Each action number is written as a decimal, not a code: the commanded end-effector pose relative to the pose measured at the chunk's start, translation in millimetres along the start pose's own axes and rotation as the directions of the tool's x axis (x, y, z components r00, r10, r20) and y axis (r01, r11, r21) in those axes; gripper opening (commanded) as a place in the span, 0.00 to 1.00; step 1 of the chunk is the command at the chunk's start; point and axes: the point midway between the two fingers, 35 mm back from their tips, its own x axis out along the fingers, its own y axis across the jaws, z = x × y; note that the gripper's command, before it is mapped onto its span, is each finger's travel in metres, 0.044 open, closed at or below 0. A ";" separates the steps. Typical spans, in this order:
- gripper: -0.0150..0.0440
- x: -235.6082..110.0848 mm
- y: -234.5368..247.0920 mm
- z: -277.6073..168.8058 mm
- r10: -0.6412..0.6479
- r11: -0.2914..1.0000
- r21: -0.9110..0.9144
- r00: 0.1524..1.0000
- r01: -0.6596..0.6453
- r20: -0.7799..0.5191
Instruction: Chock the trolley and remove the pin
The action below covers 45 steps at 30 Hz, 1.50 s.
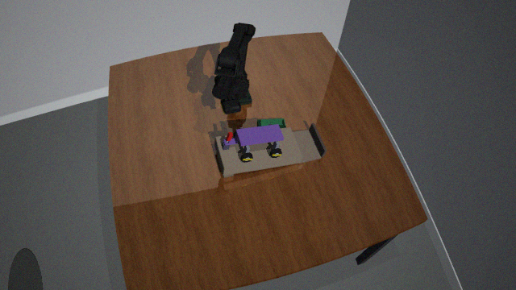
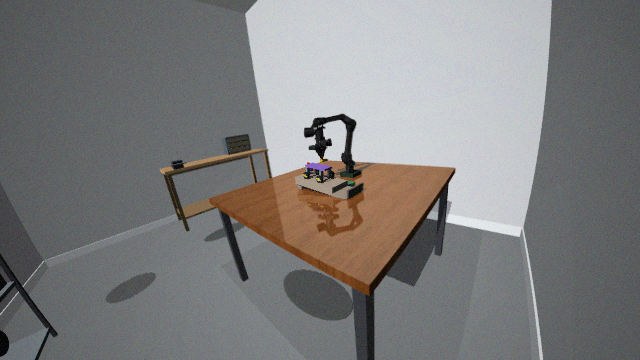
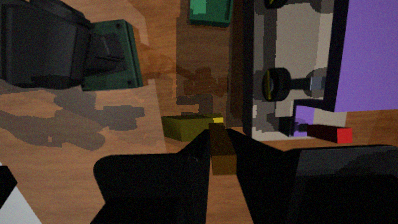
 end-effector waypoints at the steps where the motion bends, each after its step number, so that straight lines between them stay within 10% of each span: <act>1: 0.25 1.6 -2.1 12.0 0.004 1.000 0.003 1.000 -0.004 0.009; 45: 0.25 11.8 -38.7 170.2 0.000 1.000 0.003 1.000 0.000 0.023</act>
